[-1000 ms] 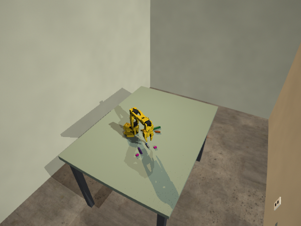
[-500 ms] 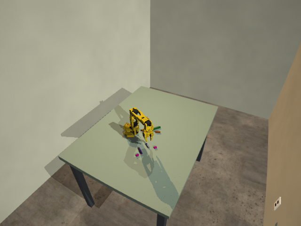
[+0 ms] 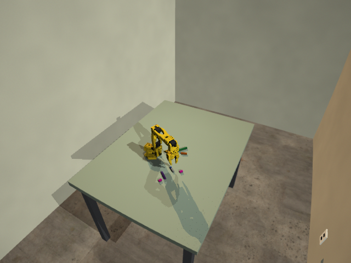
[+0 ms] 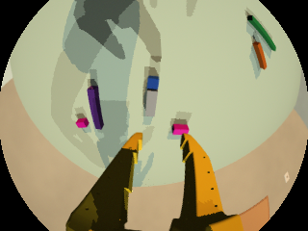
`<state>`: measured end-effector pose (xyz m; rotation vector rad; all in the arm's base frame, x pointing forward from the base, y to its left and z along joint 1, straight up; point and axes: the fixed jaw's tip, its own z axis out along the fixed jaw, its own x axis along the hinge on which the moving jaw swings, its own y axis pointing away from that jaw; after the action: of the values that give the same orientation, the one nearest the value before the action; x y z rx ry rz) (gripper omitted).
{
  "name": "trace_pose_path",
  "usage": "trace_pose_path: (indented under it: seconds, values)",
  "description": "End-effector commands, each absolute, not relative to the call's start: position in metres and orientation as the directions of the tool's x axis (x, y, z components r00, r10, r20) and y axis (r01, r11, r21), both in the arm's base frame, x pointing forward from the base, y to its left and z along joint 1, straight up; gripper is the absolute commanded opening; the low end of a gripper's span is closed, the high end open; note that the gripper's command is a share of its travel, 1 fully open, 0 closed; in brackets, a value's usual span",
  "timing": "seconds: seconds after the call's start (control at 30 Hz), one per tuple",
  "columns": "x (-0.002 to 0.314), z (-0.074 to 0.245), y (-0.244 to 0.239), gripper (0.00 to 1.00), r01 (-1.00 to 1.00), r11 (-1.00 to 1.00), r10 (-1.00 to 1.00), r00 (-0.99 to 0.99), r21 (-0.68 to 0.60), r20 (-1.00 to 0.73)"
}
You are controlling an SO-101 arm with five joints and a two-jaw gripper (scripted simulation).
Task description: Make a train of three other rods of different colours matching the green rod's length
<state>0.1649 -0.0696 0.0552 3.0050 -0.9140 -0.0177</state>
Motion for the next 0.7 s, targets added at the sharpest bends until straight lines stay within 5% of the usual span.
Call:
trace_pose_path:
  seconds: [0.0,0.67]
  values:
    - [0.172,0.067,-0.07,0.17,-0.562,-0.827,-0.562,0.825,-0.015,0.059]
    - [0.176,0.067,-0.058,0.17,-0.68,-0.732,-0.681,0.731,-0.027,0.054]
